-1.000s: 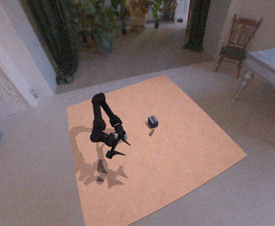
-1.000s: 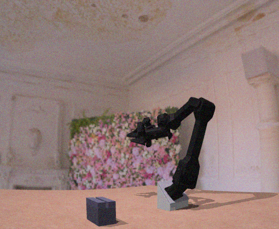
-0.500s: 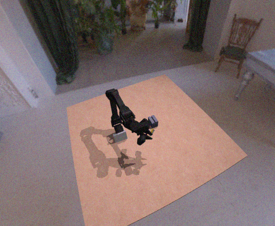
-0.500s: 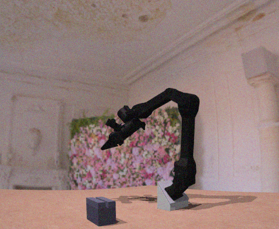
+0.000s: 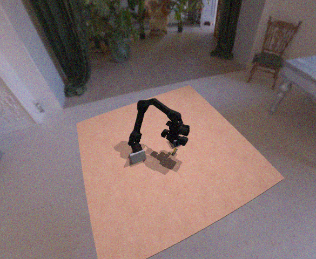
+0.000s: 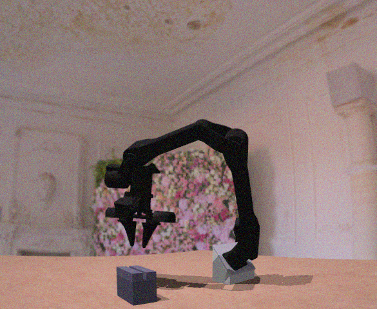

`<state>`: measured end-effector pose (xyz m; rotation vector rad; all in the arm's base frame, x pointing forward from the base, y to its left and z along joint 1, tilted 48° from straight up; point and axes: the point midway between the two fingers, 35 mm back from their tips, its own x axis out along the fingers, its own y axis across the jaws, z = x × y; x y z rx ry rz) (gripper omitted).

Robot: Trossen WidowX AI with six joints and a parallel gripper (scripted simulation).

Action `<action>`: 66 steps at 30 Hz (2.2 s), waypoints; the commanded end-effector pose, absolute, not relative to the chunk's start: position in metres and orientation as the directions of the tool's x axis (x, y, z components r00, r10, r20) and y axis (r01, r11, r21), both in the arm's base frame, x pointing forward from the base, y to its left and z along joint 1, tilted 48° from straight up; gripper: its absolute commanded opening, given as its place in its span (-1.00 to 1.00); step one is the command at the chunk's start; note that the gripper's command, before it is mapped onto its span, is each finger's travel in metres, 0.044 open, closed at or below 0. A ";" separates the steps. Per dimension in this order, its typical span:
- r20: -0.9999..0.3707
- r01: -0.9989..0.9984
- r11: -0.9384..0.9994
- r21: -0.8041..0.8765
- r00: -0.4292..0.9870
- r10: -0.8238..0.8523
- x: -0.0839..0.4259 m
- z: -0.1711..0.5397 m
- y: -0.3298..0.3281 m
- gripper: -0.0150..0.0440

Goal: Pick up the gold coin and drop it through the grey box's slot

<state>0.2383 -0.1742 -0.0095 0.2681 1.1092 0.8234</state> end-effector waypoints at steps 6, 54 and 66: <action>-0.676 -0.508 0.642 0.575 0.147 0.722 0.245 -0.027 -0.144 0.05; -0.674 -0.509 0.640 0.576 0.148 0.724 0.258 -0.075 -0.092 -0.12; -0.674 -0.509 0.640 0.576 0.148 0.724 0.258 -0.075 -0.092 -0.49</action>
